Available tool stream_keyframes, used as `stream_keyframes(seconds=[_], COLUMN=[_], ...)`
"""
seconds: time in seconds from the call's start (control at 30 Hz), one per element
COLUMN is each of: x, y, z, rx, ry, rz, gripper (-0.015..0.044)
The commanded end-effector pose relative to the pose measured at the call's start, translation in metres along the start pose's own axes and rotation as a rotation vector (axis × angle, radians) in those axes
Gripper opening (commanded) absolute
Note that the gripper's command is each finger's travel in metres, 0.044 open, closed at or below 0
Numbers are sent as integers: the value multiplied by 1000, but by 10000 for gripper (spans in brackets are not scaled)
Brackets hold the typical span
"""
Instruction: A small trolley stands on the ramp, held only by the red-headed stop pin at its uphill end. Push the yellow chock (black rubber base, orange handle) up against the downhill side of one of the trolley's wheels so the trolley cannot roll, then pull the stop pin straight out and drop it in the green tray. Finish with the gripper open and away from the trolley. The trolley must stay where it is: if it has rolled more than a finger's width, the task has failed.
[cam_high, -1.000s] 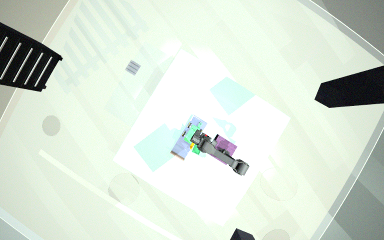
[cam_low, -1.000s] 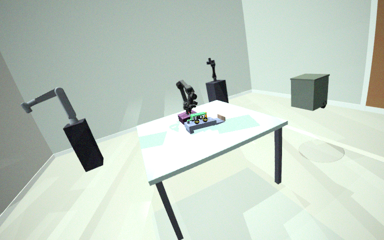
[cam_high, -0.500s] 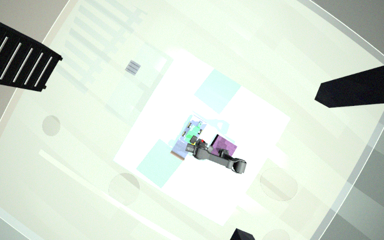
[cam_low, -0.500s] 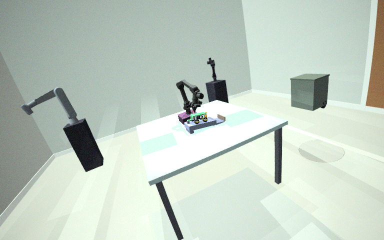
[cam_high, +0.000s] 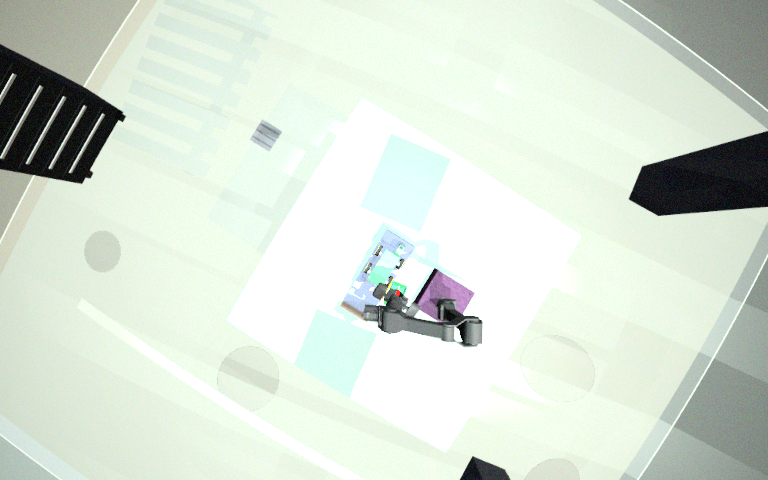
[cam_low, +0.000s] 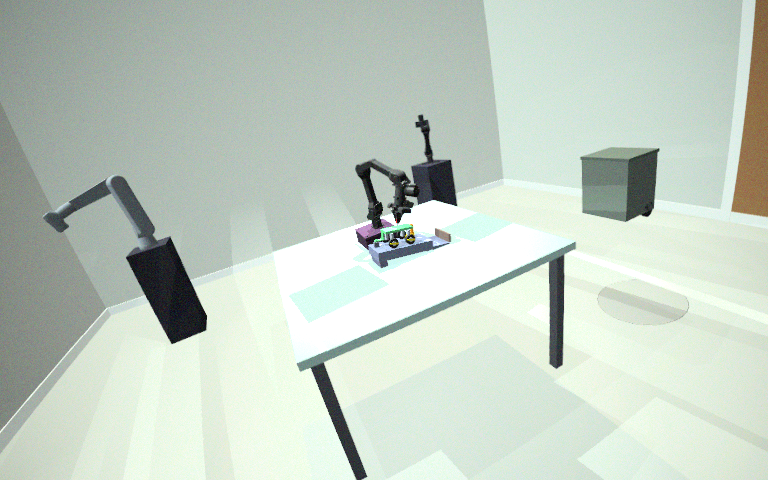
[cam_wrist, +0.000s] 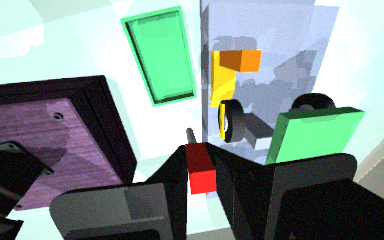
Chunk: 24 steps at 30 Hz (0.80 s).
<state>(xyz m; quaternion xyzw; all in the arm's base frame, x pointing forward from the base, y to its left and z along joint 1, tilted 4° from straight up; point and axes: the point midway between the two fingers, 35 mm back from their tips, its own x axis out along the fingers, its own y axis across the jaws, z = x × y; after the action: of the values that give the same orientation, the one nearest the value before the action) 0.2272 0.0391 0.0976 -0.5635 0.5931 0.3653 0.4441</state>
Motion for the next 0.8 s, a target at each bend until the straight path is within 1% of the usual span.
stream_keyframes(seconds=[0.0,0.2,0.4,0.77], x=[-4,-8,-8,-8], y=[0,1,1,2], z=[16,40,42,40], rx=[4,4,-16,-340], ry=[-7,-9,-13,-64], rz=[0,0,-2,-36], gripper=[0,0,0,0])
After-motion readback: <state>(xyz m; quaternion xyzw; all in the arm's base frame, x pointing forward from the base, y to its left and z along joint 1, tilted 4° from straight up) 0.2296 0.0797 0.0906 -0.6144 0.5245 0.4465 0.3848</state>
